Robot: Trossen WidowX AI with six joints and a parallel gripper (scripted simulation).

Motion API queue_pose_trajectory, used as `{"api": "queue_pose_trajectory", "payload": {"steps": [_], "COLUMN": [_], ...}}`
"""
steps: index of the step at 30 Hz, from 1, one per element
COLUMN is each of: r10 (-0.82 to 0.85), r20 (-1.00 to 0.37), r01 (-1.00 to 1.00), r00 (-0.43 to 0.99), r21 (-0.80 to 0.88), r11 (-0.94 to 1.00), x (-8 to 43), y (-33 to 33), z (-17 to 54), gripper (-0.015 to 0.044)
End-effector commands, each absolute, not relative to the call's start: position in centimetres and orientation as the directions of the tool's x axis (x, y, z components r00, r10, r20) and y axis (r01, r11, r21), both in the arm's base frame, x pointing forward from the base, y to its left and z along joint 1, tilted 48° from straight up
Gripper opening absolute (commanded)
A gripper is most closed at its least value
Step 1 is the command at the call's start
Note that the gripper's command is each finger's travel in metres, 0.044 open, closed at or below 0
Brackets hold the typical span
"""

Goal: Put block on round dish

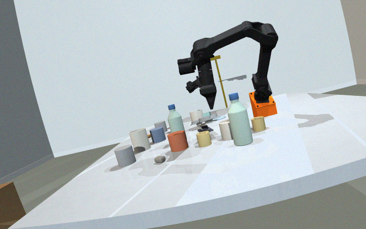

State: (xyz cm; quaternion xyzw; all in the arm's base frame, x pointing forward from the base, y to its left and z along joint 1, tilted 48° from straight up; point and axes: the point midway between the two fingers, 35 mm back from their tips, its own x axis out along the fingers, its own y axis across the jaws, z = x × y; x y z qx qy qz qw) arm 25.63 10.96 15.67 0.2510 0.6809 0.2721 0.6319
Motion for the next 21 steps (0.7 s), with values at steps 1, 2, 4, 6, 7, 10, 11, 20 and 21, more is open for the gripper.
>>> {"api": "queue_pose_trajectory", "payload": {"steps": [1,2,4,6,7,10,11,20,21], "r10": [0.683,0.684,0.686,0.687,0.688,0.691,0.692,0.7,0.701], "r20": [-0.726,-0.725,-0.723,-0.721,-0.72,-0.717,-0.715,-0.705,-0.703], "r01": [-0.101,-0.135,-0.203,-0.269,-0.302,-0.398,-0.429,-0.68,-0.704], "r00": [-0.082,-0.083,-0.087,-0.09,-0.092,-0.097,-0.099,-0.113,-0.115], "r21": [0.688,0.688,0.687,0.682,0.679,0.664,0.658,0.569,0.556], "r11": [0.719,0.713,0.698,0.68,0.67,0.633,0.619,0.462,0.442], "x": [26.0,26.1,26.3,26.4,26.5,26.7,26.8,27.4,27.5], "y": [10.5,10.5,10.3,10.2,10.2,10.0,9.9,9.3,9.2], "z": [15.3,15.3,15.2,15.2,15.1,15.0,15.0,14.6,14.6], "gripper": [0.026,0.026,0.026,0.026,0.026,0.026,0.026,0.026,0.026]}}
